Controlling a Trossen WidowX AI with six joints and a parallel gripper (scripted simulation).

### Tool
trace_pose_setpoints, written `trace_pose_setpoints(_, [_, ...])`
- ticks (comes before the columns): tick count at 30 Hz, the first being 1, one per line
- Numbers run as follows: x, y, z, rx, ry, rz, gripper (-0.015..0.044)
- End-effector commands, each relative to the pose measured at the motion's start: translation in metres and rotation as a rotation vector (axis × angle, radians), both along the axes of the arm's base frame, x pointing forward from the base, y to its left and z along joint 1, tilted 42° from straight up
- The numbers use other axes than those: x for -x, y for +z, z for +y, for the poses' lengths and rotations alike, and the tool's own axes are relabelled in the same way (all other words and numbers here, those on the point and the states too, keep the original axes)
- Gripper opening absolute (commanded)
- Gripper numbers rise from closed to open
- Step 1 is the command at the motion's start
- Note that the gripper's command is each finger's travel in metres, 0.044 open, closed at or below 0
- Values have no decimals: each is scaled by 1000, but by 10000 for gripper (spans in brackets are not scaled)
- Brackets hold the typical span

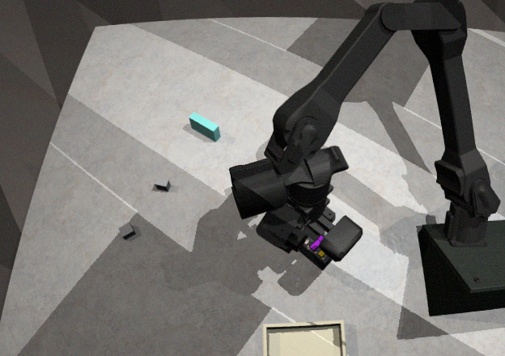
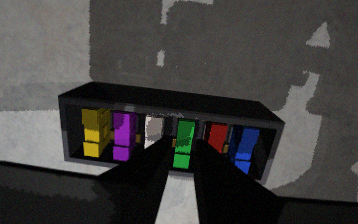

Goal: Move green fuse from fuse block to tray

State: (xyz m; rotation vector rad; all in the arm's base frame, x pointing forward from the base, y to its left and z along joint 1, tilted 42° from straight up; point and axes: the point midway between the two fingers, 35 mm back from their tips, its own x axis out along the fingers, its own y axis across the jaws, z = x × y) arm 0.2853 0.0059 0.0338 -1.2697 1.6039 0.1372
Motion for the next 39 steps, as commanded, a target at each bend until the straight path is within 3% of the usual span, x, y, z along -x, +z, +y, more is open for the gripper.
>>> trace_pose_setpoints(1, [0,-3,-3,6,3,4,63])
trace_pose_setpoints(9, [0,-5,-5,6,3,4,63])
trace_pose_setpoints(19, [0,-4,-4,1,-1,1,0])
trace_pose_setpoints(39, [0,1,1,1,0,1,0])
